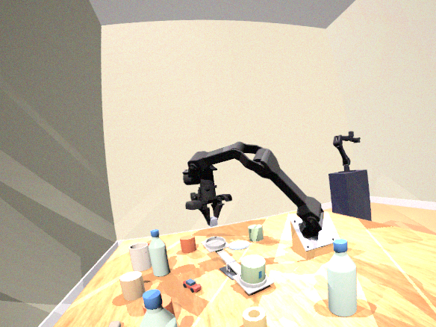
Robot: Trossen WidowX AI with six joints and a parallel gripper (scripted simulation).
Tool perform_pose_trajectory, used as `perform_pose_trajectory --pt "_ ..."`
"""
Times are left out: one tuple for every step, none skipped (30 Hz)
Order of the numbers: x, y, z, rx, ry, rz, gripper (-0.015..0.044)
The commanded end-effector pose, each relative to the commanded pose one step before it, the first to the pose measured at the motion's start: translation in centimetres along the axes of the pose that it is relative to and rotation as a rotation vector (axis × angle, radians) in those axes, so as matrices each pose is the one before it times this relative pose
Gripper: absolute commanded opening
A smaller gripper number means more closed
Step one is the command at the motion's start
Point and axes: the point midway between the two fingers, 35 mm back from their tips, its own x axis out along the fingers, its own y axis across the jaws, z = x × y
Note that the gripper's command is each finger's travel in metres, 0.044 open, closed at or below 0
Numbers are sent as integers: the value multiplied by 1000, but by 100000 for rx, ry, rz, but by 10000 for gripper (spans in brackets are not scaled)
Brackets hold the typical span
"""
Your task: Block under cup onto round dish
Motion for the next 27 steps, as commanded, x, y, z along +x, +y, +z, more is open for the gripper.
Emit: perform_pose_trajectory --pt "-1464 -232 -27 -227 -362 52 0" --pt "0 0 0 0 0 0 0" --pt "65 -123 87 13 -21 -45 0" --pt "196 -369 256 38 -62 -136 0" --pt "332 -619 414 62 -95 -226 0" --pt "414 -759 481 75 -102 -274 0" --pt "421 -762 456 66 -90 -243 0" --pt "429 -765 430 61 -78 -224 0" --pt "439 -769 405 59 -64 -222 0" --pt "448 -771 379 57 -50 -220 0" --pt "457 -773 353 55 -36 -218 0" --pt "466 -774 326 53 -23 -215 0" --pt "444 -747 304 -10 -50 84 0" --pt "451 -749 278 -12 -42 86 0" --pt "457 -748 253 -14 -34 89 0" --pt "463 -747 227 -16 -26 92 0" --pt "469 -745 201 -17 -19 95 0" --pt "475 -742 175 -19 -11 99 0" --pt "480 -739 149 -21 -3 102 0" --pt "485 -734 123 -23 4 106 0" --pt "489 -729 98 -26 12 110 0" --pt "494 -723 72 -28 19 114 0" --pt "498 -716 47 -30 26 118 0" --pt "501 -708 22 -32 34 122 0" --pt "413 -573 0 -28 33 103 0" --pt "249 -341 -8 -18 22 63 0" --pt "83 -113 -4 -6 8 21 0"
